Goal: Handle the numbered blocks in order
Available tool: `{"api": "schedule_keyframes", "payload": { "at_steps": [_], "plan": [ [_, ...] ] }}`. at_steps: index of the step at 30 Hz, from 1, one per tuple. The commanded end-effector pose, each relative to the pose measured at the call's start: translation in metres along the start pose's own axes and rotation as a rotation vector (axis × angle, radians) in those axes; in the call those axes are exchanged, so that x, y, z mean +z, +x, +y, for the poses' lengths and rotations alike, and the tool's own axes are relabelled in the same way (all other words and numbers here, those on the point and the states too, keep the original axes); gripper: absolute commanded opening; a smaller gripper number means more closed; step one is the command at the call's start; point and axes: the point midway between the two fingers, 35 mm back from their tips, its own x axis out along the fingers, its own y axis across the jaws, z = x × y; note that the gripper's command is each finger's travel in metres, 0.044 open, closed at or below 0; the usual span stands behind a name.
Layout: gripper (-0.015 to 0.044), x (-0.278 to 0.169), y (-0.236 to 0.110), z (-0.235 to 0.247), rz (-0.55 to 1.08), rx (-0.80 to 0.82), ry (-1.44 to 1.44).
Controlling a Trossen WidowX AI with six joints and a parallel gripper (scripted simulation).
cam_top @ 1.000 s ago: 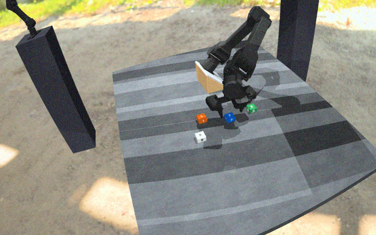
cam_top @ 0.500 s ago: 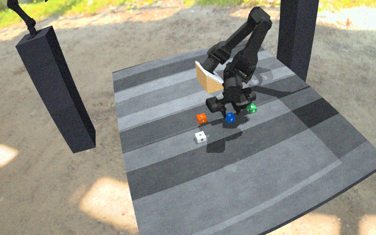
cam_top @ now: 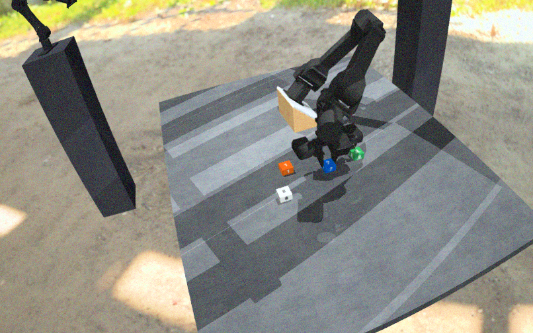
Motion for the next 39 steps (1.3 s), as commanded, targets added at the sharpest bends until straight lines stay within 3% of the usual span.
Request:
{"api": "schedule_keyframes", "payload": {
  "at_steps": [1, 11, 22, 25, 28, 32, 34, 39],
  "plan": [
    [0.0120, 0.000, 0.001, 0.000, 0.000, 0.002, 0.006],
    [0.0120, 0.000, 0.001, 0.000, 0.000, 0.002, 0.006],
    [0.0400, 0.000, 0.001, 0.000, 0.000, 0.002, 0.006],
    [0.0400, 0.000, -0.002, 0.000, 0.000, 0.002, 0.007],
    [0.0400, 0.000, -0.033, 0.000, 0.001, 0.000, 0.007],
    [0.0400, 0.000, -0.036, 0.000, 0.000, 0.001, 0.006],
    [0.0348, 0.001, -0.046, -0.001, 0.000, -0.001, 0.007],
    [0.0216, 0.000, -0.114, -0.001, 0.001, -0.003, 0.007]
  ]
}}
